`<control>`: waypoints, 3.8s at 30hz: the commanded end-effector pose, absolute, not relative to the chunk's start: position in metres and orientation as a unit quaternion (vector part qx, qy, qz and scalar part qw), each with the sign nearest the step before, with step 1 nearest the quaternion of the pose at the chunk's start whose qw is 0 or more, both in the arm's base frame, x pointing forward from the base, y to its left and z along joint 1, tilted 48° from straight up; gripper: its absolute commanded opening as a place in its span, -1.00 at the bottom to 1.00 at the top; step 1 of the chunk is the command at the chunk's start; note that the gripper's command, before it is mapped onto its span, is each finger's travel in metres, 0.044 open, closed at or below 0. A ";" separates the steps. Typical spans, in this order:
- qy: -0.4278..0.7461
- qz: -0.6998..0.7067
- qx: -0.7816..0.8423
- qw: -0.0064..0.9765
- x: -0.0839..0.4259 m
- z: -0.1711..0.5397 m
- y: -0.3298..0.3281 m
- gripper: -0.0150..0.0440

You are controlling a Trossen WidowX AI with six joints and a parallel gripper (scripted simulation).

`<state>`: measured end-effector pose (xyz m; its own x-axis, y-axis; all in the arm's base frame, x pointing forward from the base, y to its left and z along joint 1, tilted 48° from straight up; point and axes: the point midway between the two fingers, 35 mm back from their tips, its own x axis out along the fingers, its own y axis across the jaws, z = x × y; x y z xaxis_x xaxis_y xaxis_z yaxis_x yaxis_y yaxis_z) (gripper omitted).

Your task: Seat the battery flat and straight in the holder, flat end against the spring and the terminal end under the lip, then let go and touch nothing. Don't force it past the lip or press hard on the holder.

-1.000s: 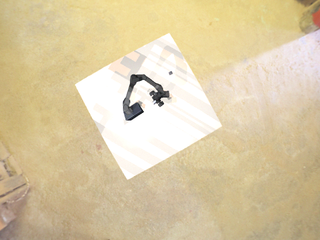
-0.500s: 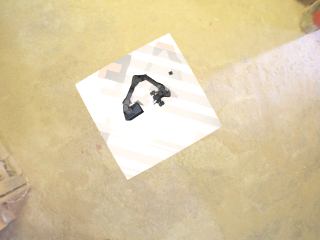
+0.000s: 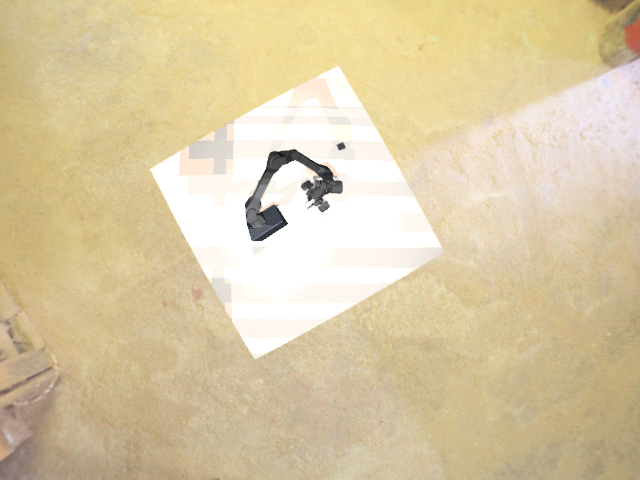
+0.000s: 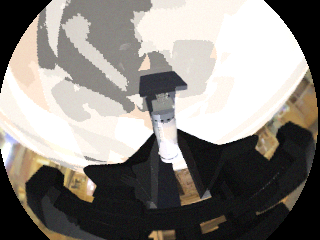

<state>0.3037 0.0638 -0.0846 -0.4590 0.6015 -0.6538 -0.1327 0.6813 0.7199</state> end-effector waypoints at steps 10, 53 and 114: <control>0.779 0.373 0.144 0.483 0.307 -0.088 0.066 -0.21; 0.769 0.365 0.151 0.503 0.324 -0.092 0.069 -0.21; 0.701 0.329 0.199 0.601 0.316 -0.099 0.072 -0.21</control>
<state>0.3120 0.0711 -0.0982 -0.2285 0.6708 -0.7056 -0.1045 0.7037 0.7028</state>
